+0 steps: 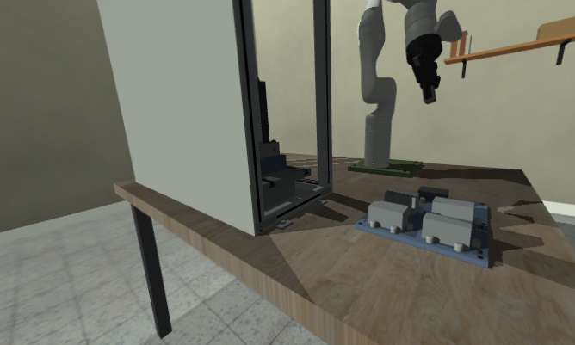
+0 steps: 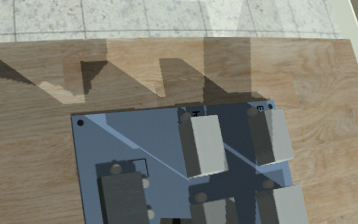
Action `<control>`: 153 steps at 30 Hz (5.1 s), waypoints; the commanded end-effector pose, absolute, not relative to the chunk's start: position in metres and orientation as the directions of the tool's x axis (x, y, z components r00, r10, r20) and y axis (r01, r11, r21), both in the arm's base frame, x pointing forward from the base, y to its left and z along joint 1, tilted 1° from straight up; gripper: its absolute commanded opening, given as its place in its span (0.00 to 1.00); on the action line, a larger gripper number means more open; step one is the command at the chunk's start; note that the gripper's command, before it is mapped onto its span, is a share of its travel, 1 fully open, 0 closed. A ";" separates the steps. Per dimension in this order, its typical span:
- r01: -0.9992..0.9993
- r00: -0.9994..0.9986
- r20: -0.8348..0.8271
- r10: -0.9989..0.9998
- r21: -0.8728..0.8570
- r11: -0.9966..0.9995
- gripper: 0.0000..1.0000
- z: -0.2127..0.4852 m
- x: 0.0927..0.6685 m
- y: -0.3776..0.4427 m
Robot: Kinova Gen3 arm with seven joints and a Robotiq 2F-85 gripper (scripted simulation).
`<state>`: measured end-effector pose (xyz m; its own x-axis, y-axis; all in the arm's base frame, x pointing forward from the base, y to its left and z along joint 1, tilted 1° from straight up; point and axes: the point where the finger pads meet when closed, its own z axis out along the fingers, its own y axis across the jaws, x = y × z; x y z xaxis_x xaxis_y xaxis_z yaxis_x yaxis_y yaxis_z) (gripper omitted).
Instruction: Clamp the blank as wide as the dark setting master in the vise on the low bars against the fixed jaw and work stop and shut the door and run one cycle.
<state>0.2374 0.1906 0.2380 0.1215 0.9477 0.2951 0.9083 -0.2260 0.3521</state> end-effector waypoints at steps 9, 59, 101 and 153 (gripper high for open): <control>0.957 0.119 0.215 0.969 0.234 -0.170 0.10 0.272 0.233 0.168; 0.994 0.113 0.013 0.994 0.001 -0.113 0.10 0.381 0.200 0.053; 0.995 0.046 0.058 0.997 0.082 -0.051 0.10 0.386 0.158 0.074; 0.727 0.554 0.312 0.771 0.269 -0.632 0.10 0.410 -0.017 0.155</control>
<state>0.0164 0.1411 0.4014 0.4532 0.8563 0.2476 0.8280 -0.5073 0.2389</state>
